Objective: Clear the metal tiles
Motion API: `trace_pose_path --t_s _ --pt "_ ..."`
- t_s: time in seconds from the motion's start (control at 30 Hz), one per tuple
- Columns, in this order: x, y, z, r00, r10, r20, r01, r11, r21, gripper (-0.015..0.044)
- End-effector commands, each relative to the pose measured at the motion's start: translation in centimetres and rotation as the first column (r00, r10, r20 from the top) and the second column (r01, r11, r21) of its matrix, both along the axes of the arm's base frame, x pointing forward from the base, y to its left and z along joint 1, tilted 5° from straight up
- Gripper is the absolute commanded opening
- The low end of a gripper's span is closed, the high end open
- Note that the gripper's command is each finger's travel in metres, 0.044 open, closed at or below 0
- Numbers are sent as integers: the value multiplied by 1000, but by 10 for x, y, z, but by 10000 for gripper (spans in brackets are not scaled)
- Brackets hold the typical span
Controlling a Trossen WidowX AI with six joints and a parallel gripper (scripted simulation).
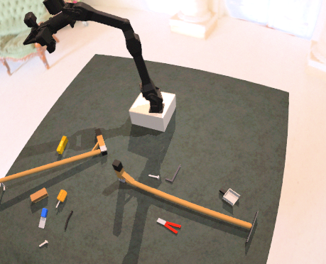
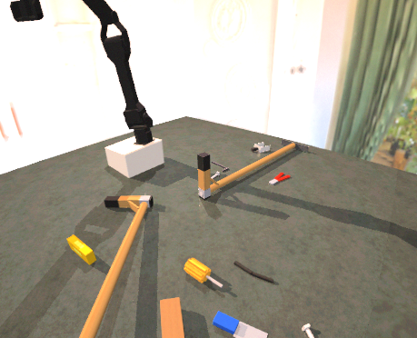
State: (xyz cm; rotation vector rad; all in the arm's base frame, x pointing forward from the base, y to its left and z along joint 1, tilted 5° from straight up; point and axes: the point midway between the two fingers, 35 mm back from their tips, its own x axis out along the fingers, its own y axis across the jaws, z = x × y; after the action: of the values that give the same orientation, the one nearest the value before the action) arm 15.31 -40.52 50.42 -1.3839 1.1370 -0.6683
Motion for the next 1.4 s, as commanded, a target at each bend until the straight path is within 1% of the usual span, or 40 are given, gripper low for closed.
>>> trace_pose_path --t_s 0.0,0.7,1.37 --pt "15 -2 -8 1000 19 20 -20 999 32 0" --pt "82 8 -35 987 114 111 -130 981 145 0" --pt "145 29 -61 965 185 189 -229 940 253 0"
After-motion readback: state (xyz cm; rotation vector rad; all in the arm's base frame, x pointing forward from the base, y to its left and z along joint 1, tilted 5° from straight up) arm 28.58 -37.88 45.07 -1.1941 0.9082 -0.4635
